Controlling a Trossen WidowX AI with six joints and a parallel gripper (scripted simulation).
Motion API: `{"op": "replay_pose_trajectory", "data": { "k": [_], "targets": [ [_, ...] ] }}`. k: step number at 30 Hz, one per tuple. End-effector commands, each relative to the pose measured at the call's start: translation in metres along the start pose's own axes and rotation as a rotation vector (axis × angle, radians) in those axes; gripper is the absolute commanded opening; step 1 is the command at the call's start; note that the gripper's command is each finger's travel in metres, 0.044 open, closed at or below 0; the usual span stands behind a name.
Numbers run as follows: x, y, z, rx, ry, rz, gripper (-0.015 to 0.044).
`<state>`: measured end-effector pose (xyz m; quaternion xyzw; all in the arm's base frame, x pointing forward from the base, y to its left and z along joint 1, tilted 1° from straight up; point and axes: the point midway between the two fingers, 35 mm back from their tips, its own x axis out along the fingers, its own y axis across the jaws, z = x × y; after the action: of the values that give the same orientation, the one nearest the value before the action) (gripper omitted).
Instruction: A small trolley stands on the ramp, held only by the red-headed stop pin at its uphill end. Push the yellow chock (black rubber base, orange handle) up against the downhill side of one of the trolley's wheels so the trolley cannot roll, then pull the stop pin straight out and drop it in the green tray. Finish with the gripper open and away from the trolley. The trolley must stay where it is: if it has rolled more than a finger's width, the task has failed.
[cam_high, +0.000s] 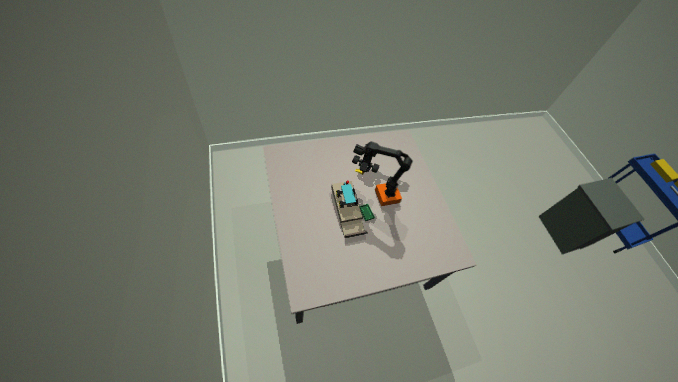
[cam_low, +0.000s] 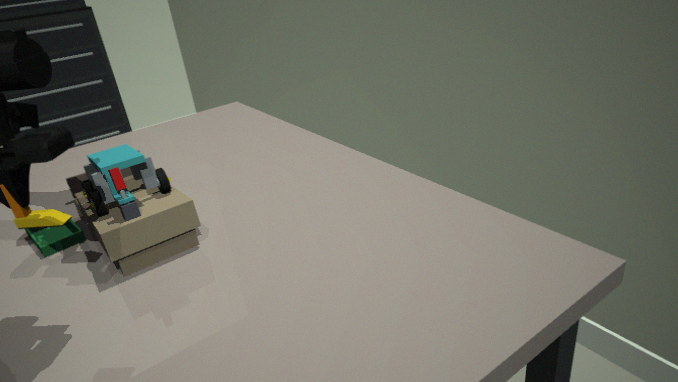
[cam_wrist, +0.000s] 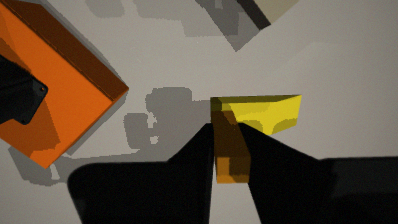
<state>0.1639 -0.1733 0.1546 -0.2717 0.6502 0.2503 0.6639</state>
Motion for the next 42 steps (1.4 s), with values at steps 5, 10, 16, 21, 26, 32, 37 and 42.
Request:
{"op": "replay_pose_trajectory", "data": {
  "k": [5,10,16,21,26,32,37,42],
  "targets": [
    [0.0,0.0,-0.001,0.284,0.004,0.001,0.0],
    [0.0,0.0,-0.001,0.454,0.004,0.001,0.0],
    [0.0,0.0,-0.001,0.659,0.004,0.0,0.0],
    [0.0,0.0,-0.001,0.806,0.004,0.0,0.0],
    [0.0,0.0,-0.001,0.812,0.004,0.0,0.0],
    [0.001,0.004,0.008,0.834,0.003,0.001,0.0],
    [0.003,0.012,0.026,0.867,0.002,0.002,0.0],
    [0.005,0.02,0.043,0.876,0.001,0.004,0.0]
  ]
}}
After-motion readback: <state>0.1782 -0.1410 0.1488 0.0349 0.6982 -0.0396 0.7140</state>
